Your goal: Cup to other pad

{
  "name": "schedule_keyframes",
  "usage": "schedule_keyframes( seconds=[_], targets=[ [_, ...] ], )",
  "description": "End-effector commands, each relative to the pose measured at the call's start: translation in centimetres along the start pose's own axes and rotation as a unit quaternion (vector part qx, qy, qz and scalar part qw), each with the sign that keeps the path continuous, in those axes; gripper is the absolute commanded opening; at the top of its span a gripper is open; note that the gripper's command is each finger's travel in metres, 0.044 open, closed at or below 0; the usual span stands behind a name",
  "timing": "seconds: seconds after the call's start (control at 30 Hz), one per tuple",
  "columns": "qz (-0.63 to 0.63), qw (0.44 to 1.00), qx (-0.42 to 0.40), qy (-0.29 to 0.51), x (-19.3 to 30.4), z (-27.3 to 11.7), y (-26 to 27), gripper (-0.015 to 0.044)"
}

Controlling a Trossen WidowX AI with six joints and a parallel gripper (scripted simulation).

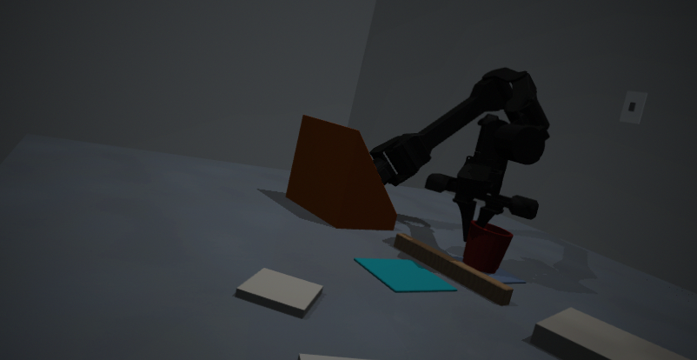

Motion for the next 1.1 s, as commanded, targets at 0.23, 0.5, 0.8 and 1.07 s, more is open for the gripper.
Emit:
schedule_keyframes(
  seconds=[0.23, 0.5, 0.8, 1.07],
  targets=[
    [0.000, 1.000, 0.001, 0.000, -0.1, -3.0, 0.1, 0.0000],
    [0.001, 1.000, 0.001, 0.002, -0.1, -4.7, 0.1, 0.0000],
    [0.003, 1.000, -0.002, 0.002, -0.1, -4.5, 0.1, 0.0000],
    [0.003, 1.000, -0.002, 0.002, -0.1, -4.5, 0.1, 0.0000]
  ],
)
Point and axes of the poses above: the point midway between the two fingers, 35 mm back from their tips, its own z axis out along the fingers, its own y axis across the jaws, x = y × z, the point moved 6 cm from there along -z, back along the fingers, and after that the axes turned 7 degrees about -z, right-handed, at the moved point
